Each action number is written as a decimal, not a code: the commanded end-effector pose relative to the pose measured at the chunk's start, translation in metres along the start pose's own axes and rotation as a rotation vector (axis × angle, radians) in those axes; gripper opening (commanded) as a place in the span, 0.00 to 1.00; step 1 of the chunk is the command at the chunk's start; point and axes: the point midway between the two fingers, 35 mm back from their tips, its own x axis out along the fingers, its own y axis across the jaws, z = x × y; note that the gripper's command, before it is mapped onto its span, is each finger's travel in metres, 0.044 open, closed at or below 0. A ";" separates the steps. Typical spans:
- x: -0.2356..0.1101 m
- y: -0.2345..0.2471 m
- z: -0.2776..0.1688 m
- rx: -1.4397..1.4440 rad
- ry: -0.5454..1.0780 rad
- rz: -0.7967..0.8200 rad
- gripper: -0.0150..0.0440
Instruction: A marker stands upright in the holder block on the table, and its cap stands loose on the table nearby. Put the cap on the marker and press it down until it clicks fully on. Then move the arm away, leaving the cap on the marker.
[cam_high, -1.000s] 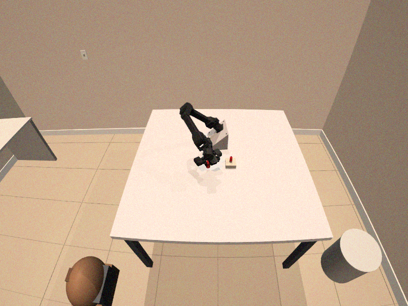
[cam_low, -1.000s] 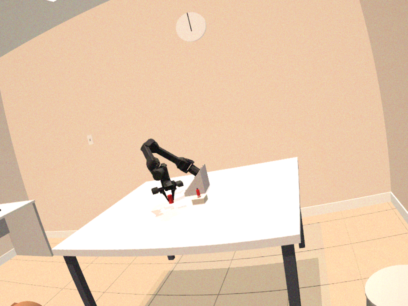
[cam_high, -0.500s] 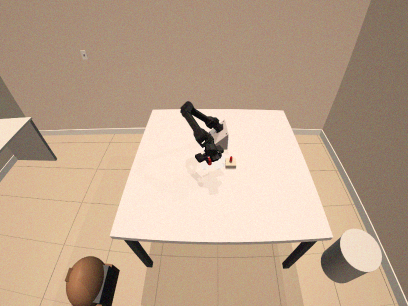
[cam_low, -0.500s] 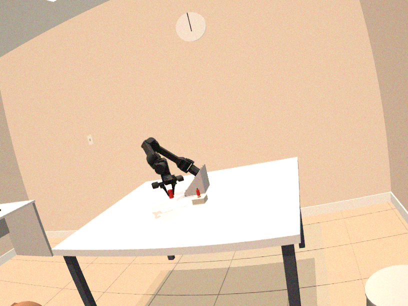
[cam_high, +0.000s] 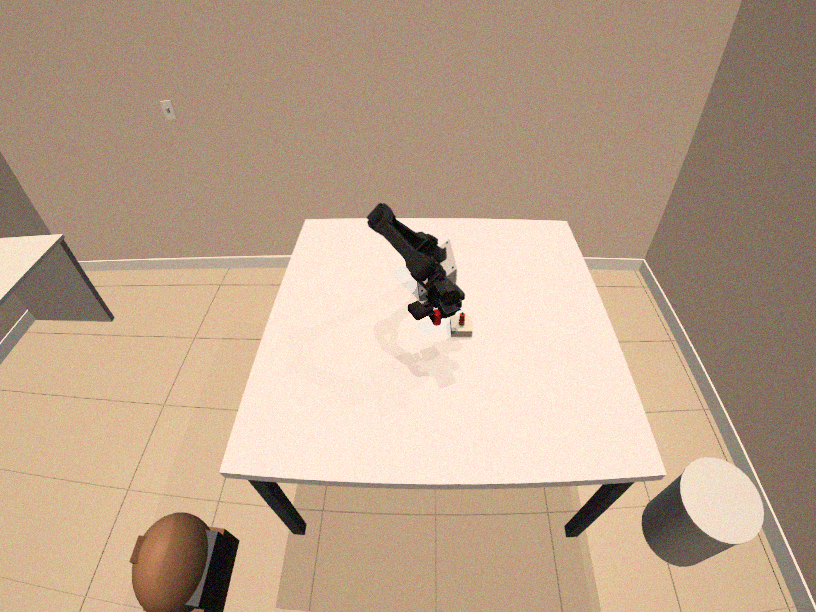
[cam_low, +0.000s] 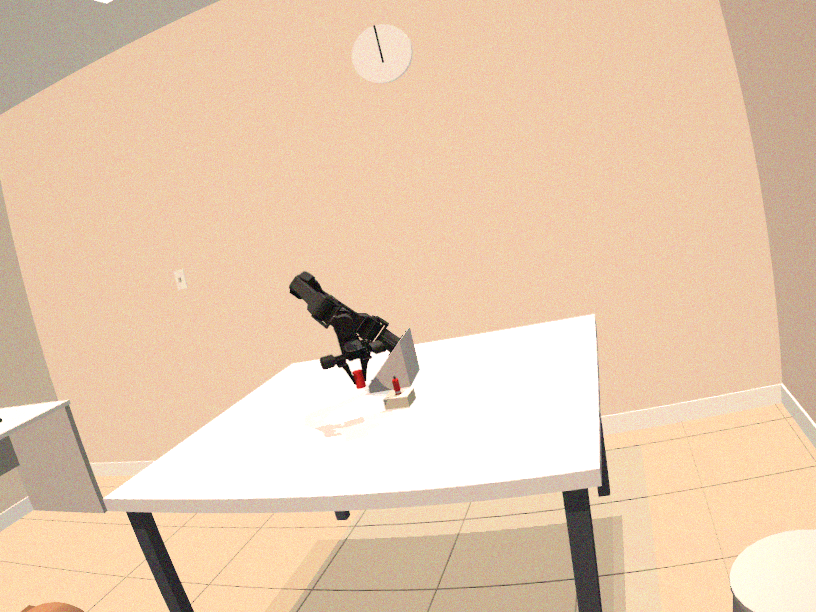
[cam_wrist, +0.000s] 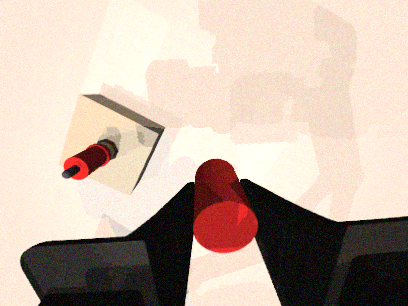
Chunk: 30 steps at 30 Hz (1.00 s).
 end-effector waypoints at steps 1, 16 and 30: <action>-0.004 0.018 0.005 0.003 0.003 0.006 0.25; -0.018 0.074 0.013 0.004 0.011 0.000 0.25; -0.020 0.101 0.012 0.007 0.017 -0.012 0.25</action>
